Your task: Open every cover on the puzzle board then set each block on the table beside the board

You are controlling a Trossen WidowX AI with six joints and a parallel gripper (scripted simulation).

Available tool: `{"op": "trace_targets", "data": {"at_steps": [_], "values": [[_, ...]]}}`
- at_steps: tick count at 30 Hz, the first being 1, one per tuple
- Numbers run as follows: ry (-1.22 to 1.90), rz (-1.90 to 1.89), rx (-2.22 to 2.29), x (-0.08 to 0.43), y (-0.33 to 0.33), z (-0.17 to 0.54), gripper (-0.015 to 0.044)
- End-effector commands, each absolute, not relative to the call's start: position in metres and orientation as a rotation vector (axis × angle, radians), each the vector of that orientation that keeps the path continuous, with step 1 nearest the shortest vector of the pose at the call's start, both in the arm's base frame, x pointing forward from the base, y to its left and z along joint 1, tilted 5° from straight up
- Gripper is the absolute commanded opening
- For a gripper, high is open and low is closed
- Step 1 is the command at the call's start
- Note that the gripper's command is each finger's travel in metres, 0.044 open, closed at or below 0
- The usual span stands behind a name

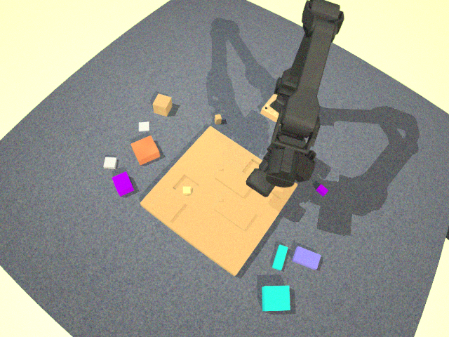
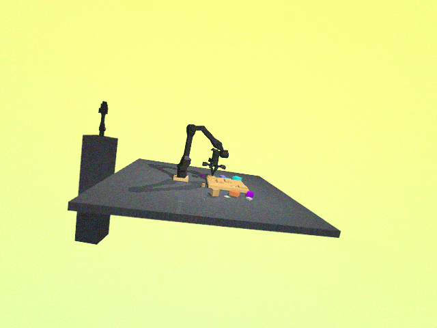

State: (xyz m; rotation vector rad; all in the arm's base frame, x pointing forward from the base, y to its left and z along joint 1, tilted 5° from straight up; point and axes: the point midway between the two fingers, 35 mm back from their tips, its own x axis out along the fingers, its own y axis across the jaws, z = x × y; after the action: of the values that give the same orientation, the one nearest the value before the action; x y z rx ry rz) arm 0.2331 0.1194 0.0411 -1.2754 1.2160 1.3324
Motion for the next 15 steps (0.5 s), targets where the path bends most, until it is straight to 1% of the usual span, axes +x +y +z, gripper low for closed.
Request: {"op": "trace_targets", "data": {"at_steps": [1,15], "values": [[1.206,1.326,-1.272,0.236,0.121,0.05,0.0],[1.206,1.326,-1.272,0.237,0.121,0.068,0.0]]}}
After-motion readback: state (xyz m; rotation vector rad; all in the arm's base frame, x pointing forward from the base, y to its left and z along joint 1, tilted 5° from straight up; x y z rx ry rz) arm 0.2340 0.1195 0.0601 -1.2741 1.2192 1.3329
